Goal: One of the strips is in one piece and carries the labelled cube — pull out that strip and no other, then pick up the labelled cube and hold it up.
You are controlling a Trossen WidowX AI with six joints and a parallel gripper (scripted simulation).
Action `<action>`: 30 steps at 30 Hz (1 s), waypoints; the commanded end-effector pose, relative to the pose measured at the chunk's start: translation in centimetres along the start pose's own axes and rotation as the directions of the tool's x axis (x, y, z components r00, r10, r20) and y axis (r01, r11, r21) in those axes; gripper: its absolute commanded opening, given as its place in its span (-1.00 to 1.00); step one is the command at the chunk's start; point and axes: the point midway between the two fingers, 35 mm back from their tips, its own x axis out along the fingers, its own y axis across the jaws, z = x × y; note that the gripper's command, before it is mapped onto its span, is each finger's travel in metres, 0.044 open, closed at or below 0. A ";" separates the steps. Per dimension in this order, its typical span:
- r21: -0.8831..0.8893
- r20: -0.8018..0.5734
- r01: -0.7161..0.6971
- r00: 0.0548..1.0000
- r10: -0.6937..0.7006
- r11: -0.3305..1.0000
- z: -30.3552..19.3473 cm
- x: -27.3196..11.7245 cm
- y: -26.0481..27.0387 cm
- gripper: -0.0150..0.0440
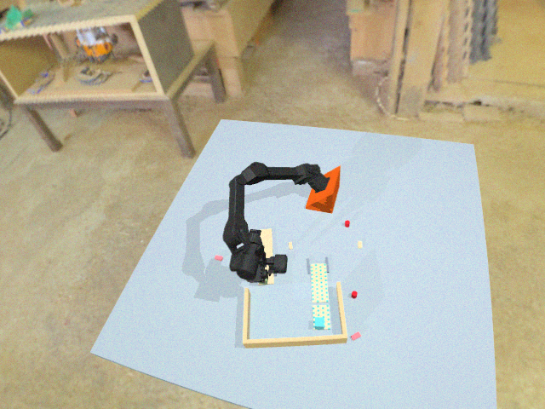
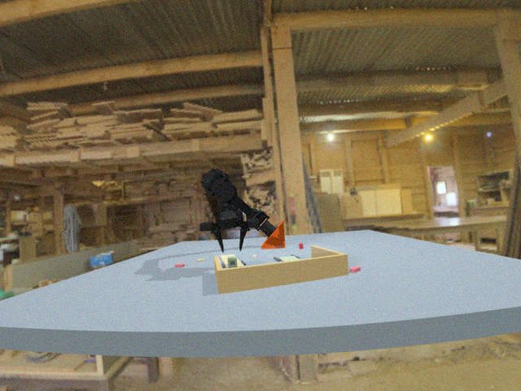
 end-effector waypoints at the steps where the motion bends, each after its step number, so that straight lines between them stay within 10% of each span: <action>1: -0.002 -0.007 0.000 1.000 0.000 1.000 -0.1 0.9 -0.1 0.36; 26: -0.002 -0.008 0.002 1.000 -0.002 1.000 -0.3 4.2 -0.1 0.36; 30: 0.001 -0.004 -0.002 1.000 0.002 1.000 -0.2 4.0 0.0 0.00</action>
